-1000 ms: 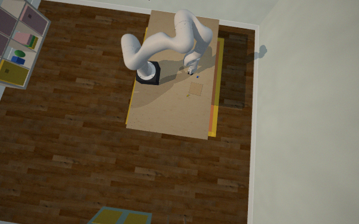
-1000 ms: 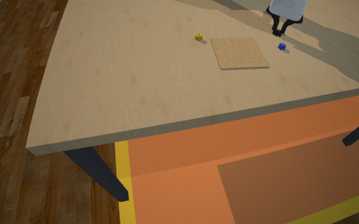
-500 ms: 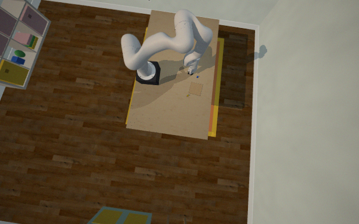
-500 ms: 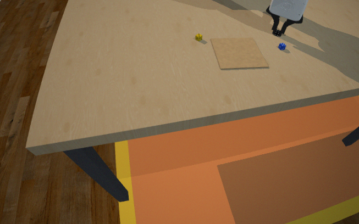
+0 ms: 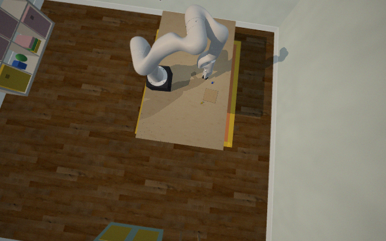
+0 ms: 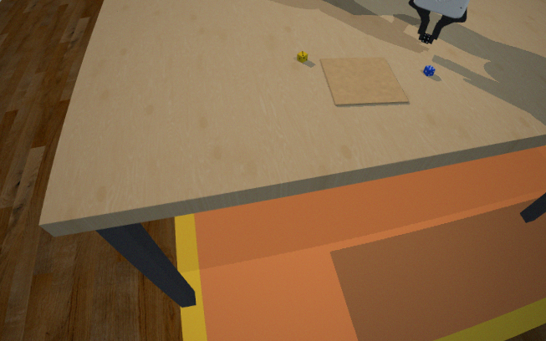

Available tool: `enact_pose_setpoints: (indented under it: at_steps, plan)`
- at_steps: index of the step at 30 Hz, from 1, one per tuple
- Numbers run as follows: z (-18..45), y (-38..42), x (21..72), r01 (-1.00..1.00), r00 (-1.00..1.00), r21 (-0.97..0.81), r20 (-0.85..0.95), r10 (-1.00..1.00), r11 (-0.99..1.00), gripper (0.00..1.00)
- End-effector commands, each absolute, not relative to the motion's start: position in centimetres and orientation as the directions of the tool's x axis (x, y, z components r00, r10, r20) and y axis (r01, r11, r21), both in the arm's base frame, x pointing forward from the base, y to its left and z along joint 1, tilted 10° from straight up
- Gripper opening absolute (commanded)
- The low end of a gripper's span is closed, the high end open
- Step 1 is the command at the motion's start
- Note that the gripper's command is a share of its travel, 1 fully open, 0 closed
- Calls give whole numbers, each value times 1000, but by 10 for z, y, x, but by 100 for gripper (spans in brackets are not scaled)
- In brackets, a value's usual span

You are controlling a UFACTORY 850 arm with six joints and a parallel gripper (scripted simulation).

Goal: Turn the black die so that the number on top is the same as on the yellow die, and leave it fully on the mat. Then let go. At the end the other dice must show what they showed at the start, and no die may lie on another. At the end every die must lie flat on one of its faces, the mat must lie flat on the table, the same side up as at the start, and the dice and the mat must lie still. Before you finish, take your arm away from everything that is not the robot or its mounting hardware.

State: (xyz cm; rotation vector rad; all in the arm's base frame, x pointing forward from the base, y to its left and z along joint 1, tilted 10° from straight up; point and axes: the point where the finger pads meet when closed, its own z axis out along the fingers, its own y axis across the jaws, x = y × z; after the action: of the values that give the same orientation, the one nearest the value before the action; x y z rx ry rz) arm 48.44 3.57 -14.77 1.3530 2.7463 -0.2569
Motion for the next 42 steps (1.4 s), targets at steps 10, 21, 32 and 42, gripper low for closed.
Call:
enact_pose_setpoints:
  at_steps: [10,21,32,42]
  plan:
    - [-83,48,486,792,-610,-124,-133,781,598,11]
    - [-78,48,487,792,-610,-124,-133,781,598,11]
    - [-73,14,504,935,-355,-80,-163,921,346,11]
    - [-65,-33,522,1000,20,-13,-181,983,-23,11]
